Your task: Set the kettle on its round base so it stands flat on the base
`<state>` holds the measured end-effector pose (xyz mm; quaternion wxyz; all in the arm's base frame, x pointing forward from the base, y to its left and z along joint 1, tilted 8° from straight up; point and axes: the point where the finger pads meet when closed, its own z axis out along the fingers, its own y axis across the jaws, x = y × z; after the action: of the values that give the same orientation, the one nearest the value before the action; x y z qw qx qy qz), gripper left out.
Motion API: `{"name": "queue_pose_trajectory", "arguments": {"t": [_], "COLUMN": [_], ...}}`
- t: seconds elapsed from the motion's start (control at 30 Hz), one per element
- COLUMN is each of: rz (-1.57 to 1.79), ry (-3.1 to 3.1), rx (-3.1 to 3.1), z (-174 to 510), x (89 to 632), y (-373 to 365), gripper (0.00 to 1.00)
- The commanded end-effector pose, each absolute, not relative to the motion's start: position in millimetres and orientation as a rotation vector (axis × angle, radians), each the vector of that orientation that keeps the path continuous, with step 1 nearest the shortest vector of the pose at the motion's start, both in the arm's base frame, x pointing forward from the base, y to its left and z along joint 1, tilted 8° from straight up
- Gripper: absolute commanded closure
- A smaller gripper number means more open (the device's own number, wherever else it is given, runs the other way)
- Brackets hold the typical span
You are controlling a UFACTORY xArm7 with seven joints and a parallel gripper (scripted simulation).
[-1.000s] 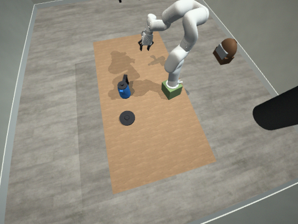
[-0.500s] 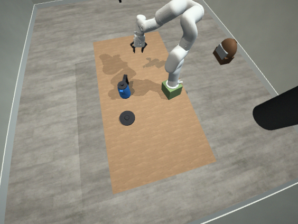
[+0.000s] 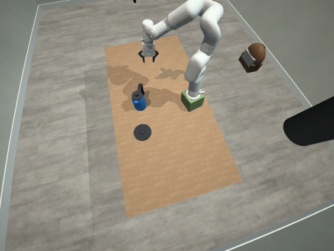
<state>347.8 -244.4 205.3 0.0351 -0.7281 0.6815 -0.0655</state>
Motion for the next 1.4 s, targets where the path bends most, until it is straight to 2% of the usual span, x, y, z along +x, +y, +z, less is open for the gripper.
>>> {"name": "queue_pose_trajectory", "arguments": {"t": [0.0, 0.57, 1.37], "rz": [-0.194, -0.177, -0.184], "ry": [2.141, 2.283, 2.41], "rx": [-2.216, -2.132, -2.037], "z": [208.1, 210.1, 210.1], "x": [363.0, 406.9, 440.3], "y": [-230.8, -171.5, -104.4], "gripper": [0.19, 0.19, 0.19]}}
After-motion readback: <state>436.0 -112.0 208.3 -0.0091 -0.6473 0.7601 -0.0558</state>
